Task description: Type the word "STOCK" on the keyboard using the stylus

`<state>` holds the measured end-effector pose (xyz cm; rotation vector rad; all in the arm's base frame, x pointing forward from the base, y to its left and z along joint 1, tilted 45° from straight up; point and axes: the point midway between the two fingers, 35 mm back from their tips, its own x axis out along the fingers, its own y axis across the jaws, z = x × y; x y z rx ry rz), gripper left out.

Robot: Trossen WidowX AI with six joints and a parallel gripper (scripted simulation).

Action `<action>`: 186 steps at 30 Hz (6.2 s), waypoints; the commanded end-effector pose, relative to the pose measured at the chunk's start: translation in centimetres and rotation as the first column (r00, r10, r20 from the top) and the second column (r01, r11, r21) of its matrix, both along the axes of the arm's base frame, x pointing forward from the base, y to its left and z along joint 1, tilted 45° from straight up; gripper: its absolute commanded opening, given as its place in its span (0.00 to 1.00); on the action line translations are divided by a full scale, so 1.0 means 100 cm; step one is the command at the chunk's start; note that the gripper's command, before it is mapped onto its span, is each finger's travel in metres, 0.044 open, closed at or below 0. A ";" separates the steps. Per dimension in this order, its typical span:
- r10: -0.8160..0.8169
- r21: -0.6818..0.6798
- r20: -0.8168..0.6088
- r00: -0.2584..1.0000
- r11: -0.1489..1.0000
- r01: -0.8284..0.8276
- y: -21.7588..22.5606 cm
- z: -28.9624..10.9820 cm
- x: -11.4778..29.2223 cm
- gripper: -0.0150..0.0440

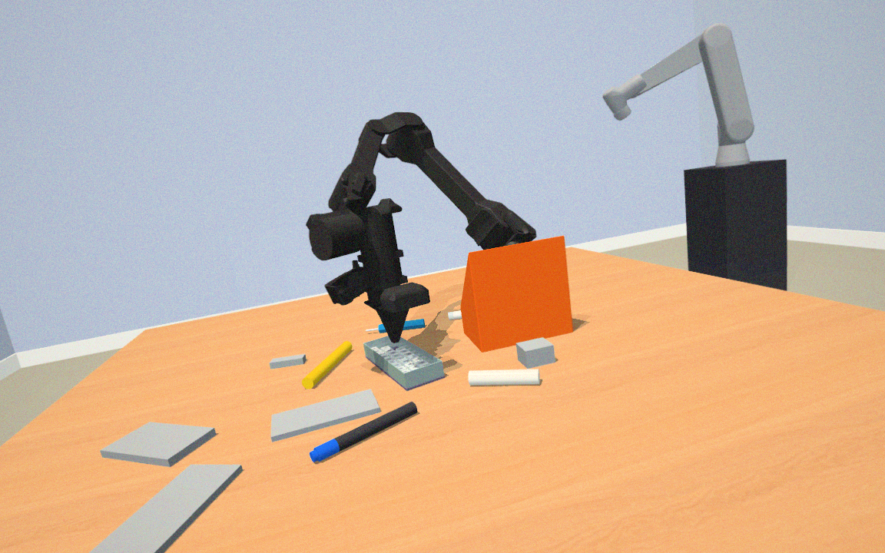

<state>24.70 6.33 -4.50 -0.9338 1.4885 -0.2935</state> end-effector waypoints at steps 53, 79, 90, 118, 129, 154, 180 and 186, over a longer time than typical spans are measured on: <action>-0.010 0.000 0.008 1.000 1.000 0.010 0.025 -0.019 -0.043 0.25; -0.002 0.003 0.011 1.000 1.000 0.002 0.058 0.014 -0.048 0.25; 0.000 0.022 0.021 1.000 1.000 -0.001 0.055 0.018 -0.044 0.43; -0.031 0.097 0.662 0.749 0.994 -0.044 -0.127 0.152 -0.011 0.51; -0.031 0.096 0.662 0.749 0.994 -0.044 -0.130 0.148 -0.011 0.51; -0.031 0.096 0.663 0.748 0.994 -0.044 -0.139 0.136 -0.010 0.51; -0.030 0.095 0.663 0.748 0.995 -0.044 -0.148 0.128 -0.009 0.51; -0.030 0.095 0.663 0.748 0.995 -0.044 -0.151 0.126 -0.008 0.51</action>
